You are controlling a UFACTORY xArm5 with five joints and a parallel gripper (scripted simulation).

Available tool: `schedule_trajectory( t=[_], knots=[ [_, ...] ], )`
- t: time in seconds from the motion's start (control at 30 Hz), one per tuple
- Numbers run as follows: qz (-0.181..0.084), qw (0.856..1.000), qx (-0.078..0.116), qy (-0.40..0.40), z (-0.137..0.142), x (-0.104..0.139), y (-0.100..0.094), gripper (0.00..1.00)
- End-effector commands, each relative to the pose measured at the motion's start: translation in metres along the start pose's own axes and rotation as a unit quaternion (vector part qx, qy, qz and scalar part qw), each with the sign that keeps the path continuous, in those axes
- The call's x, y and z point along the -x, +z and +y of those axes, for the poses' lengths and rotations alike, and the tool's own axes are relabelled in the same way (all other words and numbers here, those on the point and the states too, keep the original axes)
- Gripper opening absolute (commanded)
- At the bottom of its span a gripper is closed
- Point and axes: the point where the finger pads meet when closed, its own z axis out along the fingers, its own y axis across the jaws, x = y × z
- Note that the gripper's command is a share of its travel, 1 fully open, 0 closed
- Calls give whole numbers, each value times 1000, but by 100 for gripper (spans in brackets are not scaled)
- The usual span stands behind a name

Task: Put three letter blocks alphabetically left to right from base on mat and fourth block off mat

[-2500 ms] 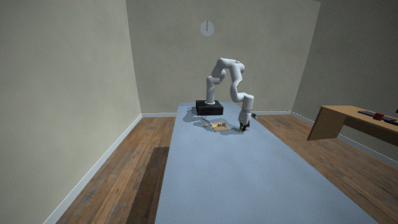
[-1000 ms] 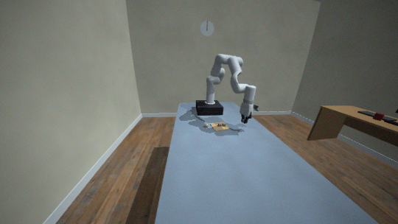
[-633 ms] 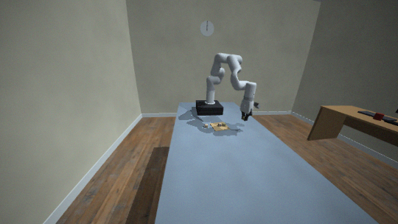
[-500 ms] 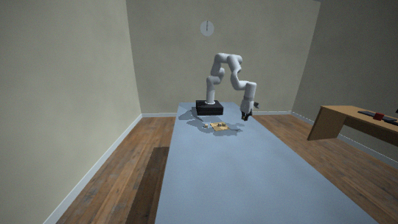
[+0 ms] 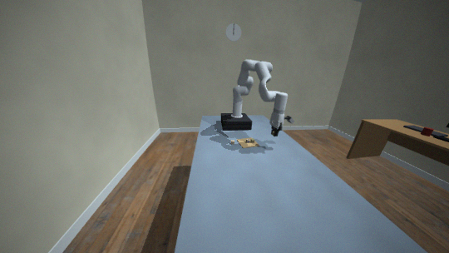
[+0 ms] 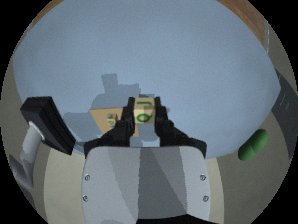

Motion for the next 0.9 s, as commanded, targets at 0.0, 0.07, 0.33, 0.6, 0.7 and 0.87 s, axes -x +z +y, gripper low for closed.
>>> schedule_trajectory(
  t=[0.0, 0.07, 0.33, 0.6, 0.7, 0.87],
  knots=[
    [1, 998, 2, 70, -1, 10, -2, 21],
    [1, 995, 2, 101, -2, 15, -2, 21],
    [1, 978, 2, 209, -5, 31, -3, 21],
    [1, 945, 2, 328, -11, 48, -3, 21],
    [1, 928, 2, 372, -13, 55, -4, 21],
    [1, 902, 2, 431, -16, 64, -4, 21]
  ],
)
